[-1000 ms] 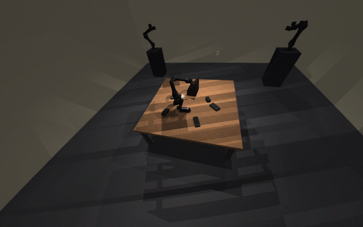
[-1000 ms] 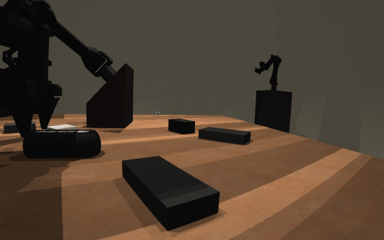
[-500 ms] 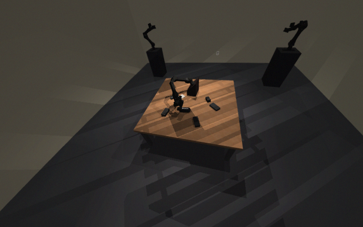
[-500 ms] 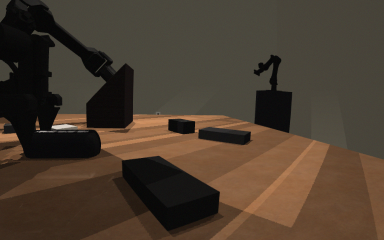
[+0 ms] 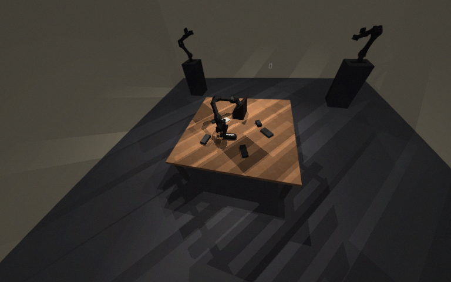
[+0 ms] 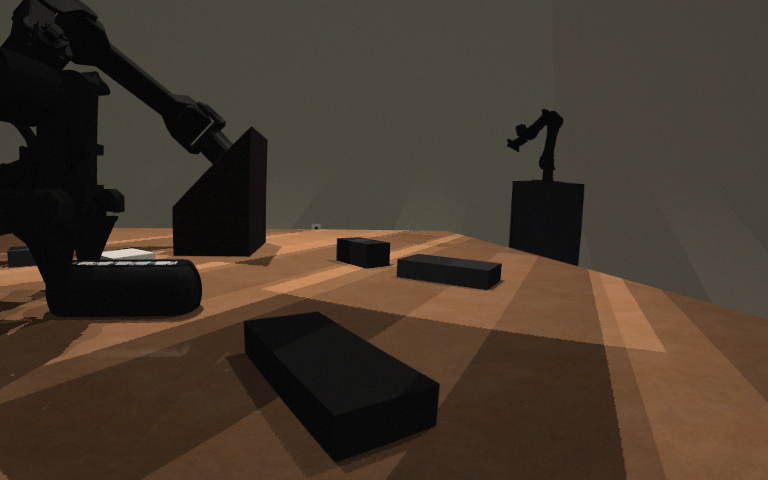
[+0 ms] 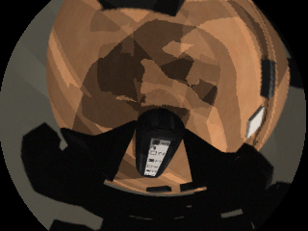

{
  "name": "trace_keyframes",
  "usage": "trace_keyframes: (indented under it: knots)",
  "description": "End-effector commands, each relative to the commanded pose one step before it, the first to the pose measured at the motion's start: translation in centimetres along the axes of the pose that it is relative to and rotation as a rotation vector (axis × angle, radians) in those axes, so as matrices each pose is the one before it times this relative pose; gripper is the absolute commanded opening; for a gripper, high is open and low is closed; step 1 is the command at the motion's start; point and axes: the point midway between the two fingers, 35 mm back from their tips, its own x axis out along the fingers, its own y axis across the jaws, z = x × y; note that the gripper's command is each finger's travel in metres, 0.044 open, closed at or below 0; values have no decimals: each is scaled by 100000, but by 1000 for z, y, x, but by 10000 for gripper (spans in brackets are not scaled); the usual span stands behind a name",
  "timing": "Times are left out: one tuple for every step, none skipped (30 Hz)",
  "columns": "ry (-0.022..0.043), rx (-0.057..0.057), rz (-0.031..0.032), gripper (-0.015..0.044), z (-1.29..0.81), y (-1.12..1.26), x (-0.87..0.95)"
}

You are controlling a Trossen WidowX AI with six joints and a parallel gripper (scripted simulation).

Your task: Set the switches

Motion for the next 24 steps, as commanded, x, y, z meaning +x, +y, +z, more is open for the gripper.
trace_keyframes:
  knots:
    - [-361, -169, -59, 325, 64, -7, 40]
    - [1, 0, 0, 325, -4, 0, -15]
    - [2, 0, 1, 325, -10, 0, -36]
    - [3, 0, 1, 325, -16, 0, -57]
    - [4, 1, 1, 325, -20, 0, -72]
    - [5, 1, 1, 325, -22, 1, -78]
    - [4, 1, 1, 336, -21, 0, -75]
    - [4, 0, 1, 335, -21, 0, -72]
    - [4, 0, 1, 336, -21, 0, -72]
    - [4, 0, 1, 335, -21, 0, -72]
    - [-1, 0, 0, 336, -5, 0, 15]
    - [1, 0, 0, 336, -18, 0, 4]
    - [1, 0, 0, 336, -5, 0, -27]
    - [2, 0, 1, 336, -8, 0, -44]
    - [3, 0, 1, 336, -13, 1, -59]
    - [4, 0, 1, 336, -18, 1, -72]
    - [5, 1, 1, 336, -21, 1, -81]
    - [5, 1, 1, 336, -24, 1, -86]
    - [5, 1, 1, 335, -25, 1, -87]
    - [5, 1, 1, 335, -25, 1, -85]
    - [5, 0, 1, 335, -26, 1, -83]
    - [5, 0, 1, 335, -26, 1, -80]
    - [5, 0, 1, 335, -26, 0, -78]
    - [5, 0, 1, 335, -26, 0, -77]
